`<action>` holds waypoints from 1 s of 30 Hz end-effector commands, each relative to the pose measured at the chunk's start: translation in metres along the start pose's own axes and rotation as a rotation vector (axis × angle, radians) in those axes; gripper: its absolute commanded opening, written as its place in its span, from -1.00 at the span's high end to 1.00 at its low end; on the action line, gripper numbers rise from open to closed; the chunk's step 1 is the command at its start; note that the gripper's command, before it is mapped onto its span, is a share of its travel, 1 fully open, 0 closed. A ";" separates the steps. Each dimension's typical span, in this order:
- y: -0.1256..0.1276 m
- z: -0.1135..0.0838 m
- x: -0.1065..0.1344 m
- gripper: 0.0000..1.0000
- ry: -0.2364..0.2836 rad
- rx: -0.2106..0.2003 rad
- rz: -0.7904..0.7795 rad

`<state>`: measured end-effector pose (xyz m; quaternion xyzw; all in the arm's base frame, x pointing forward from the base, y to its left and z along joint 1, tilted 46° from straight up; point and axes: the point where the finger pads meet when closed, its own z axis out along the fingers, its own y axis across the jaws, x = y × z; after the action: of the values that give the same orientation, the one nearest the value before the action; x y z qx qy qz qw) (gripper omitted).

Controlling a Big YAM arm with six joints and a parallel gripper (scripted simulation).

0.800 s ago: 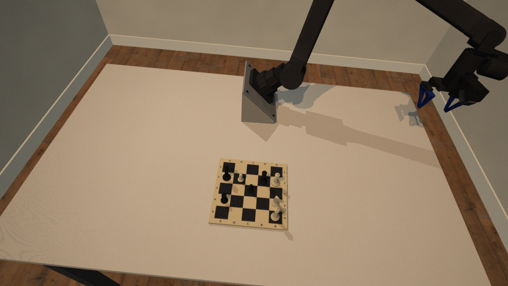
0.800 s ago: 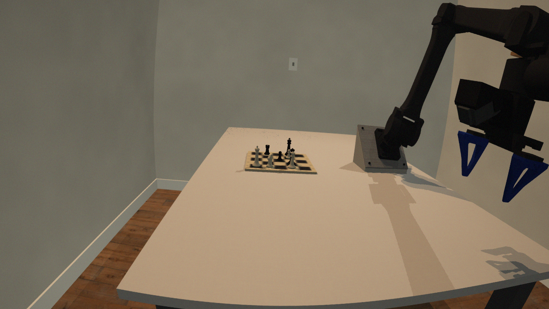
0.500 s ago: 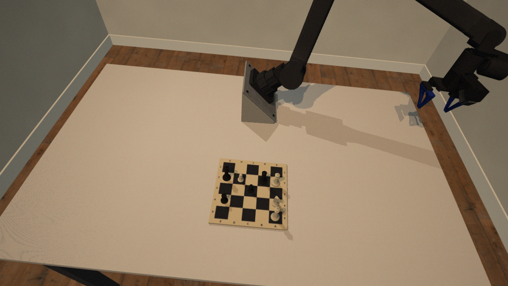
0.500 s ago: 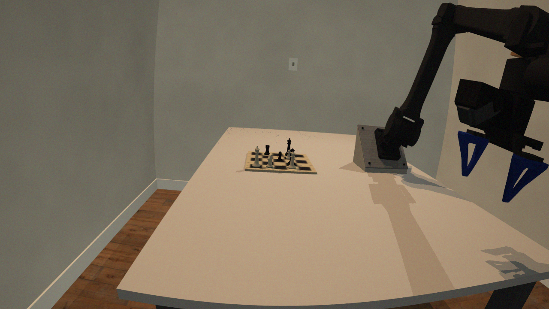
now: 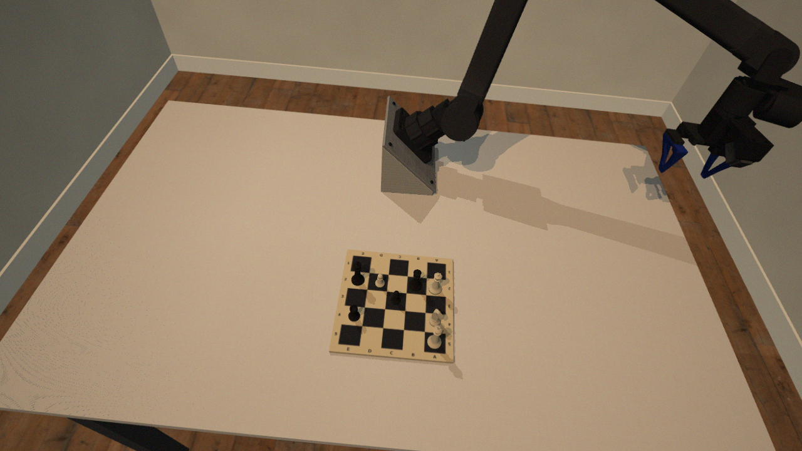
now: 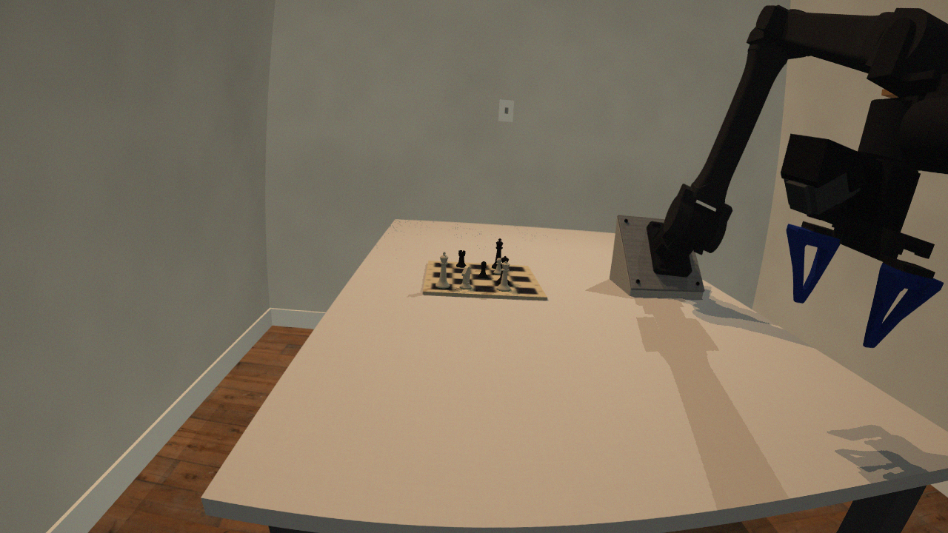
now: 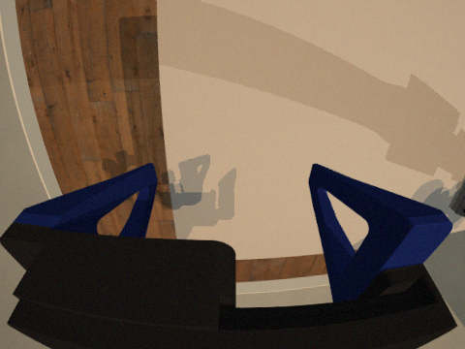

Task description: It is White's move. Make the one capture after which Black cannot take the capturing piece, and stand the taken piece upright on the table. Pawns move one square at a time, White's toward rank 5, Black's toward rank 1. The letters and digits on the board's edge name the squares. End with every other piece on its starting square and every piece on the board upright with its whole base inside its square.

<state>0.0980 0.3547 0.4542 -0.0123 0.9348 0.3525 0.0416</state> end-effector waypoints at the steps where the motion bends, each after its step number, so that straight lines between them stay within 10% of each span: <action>1: -0.005 0.013 -0.017 -1.00 -0.010 0.031 -0.020; 16: -0.101 0.084 -0.147 -1.00 0.040 0.221 -0.188; 22: -0.123 0.085 -0.187 -1.00 0.043 0.226 -0.238; 30: -0.229 0.104 -0.238 -1.00 0.149 0.258 -0.280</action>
<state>0.3277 0.2745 0.2722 -0.1148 0.9672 0.2252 0.0255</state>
